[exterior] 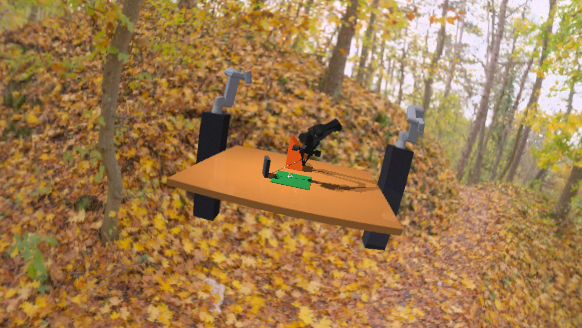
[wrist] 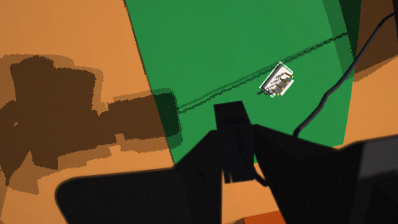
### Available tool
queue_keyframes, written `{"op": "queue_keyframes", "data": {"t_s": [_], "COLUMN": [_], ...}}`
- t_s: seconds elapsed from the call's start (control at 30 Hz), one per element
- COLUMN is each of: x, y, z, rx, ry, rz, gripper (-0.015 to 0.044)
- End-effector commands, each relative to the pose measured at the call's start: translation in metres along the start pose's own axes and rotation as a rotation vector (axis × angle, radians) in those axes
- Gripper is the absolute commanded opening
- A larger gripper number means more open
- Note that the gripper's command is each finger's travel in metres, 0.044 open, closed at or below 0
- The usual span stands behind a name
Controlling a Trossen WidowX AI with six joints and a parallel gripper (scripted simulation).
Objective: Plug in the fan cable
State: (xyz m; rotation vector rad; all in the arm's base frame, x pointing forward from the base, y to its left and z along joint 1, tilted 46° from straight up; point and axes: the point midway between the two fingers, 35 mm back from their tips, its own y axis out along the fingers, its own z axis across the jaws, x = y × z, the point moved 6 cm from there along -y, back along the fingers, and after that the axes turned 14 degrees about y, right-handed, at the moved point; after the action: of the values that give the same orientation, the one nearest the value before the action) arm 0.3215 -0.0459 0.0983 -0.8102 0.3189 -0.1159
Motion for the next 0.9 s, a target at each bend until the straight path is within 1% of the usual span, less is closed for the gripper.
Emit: {"op": "queue_keyframes", "data": {"t_s": [0.0,0.23,0.53,0.87], "x": [0.003,0.008,0.008,0.009], "y": [-0.002,-0.004,-0.003,0.010], "z": [0.001,0.003,0.003,0.000], "rx": [0.038,0.091,0.088,0.020], "ry": [0.150,0.354,0.358,0.343], "rz": [-0.035,-0.070,-0.073,-0.110], "gripper": [0.0000,0.0000,0.0000,0.0000]}}
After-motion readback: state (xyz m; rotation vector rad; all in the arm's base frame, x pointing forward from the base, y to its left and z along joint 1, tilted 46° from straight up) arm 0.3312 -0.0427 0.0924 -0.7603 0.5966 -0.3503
